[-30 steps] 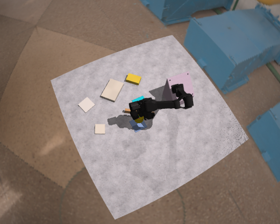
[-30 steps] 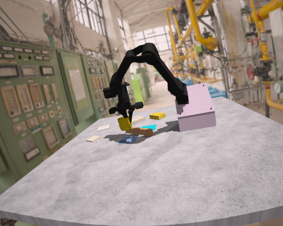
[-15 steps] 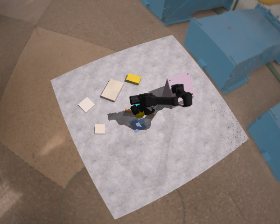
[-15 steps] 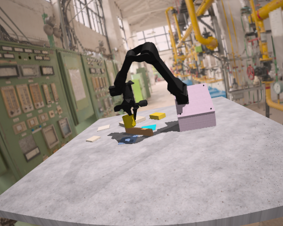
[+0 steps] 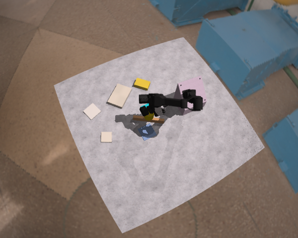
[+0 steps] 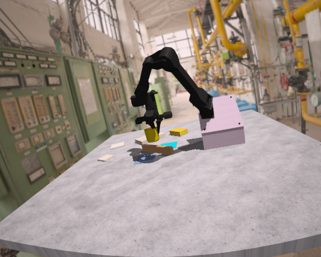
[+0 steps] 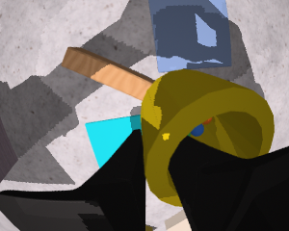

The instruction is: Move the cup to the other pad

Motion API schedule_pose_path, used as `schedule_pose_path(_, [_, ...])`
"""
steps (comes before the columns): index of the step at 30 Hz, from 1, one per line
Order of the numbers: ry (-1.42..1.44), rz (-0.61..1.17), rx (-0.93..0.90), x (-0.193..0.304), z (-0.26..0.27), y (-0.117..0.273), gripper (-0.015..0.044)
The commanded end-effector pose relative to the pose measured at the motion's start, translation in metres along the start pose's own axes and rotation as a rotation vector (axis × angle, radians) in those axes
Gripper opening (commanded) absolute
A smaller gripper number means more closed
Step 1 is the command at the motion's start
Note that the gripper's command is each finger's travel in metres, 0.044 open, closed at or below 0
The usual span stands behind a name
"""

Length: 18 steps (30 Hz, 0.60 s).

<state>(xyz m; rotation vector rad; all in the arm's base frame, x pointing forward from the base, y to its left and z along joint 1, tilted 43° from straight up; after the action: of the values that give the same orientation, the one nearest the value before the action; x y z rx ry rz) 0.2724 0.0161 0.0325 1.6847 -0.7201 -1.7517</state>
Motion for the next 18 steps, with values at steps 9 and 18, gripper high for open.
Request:
schedule_pose_path(9, [0.004, 0.007, -0.003, 0.028, 0.014, 0.001, 0.0])
schedule_pose_path(18, [0.004, 0.008, -0.003, 0.047, 0.023, 0.001, 0.0])
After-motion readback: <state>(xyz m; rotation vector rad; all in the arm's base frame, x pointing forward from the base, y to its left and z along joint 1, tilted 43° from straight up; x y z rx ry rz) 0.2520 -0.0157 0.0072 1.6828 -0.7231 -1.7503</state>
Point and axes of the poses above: the point midway between the two fingers, 35 mm back from their tips, its own y axis back along the fingers, its own z axis across the jaws, x = y × z, the point moved 5 cm from there along y, back along the fingers, and after that the axes turned 8 degrees about -y, right-handed, at the moved point
